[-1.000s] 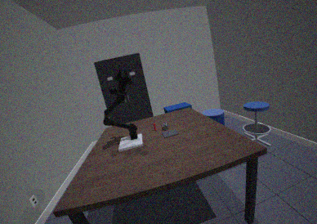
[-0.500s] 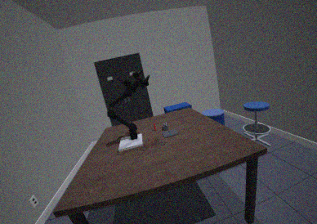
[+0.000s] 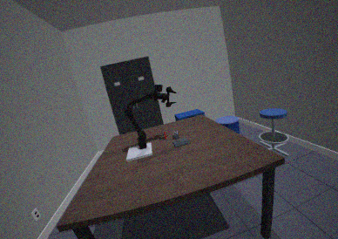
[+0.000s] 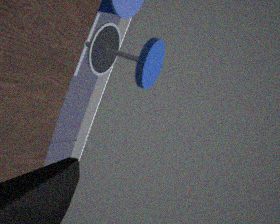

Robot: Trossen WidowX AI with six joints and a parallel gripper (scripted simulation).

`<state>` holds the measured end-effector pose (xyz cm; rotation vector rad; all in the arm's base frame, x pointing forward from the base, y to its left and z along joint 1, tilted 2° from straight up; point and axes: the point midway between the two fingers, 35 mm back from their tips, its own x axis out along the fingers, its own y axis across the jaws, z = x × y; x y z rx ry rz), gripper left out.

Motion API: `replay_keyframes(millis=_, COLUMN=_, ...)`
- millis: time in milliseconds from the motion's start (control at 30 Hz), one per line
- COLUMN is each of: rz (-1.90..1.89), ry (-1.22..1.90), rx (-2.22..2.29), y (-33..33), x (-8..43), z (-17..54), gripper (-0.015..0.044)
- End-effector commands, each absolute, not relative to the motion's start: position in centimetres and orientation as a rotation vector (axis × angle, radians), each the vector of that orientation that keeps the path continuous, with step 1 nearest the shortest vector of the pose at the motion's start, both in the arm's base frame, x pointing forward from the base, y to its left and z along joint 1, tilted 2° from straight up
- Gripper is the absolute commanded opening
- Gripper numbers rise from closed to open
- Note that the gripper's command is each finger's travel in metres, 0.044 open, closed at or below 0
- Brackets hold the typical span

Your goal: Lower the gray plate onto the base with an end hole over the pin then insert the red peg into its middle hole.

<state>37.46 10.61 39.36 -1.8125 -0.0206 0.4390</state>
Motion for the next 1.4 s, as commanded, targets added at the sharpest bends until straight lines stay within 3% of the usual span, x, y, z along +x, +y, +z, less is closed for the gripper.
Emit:
replay_keyframes(millis=0, rz=0.650, ry=0.213, rx=-1.664, y=11.4, x=38.8, z=33.4, gripper=0.0440)
replay_keyframes(millis=433, rz=1.018, ry=1.250, rx=-1.107, y=10.9, x=34.2, z=17.1, gripper=0.0440)
replay_keyframes(millis=700, rz=1.018, ry=1.265, rx=-1.100, y=10.9, x=34.1, z=16.7, gripper=0.0440)
replay_keyframes(millis=900, rz=1.018, ry=1.265, rx=-1.100, y=10.7, x=34.4, z=10.7, gripper=0.0440)
replay_keyframes(millis=1367, rz=1.018, ry=1.266, rx=-1.100, y=10.4, x=34.3, z=8.4, gripper=0.0440)
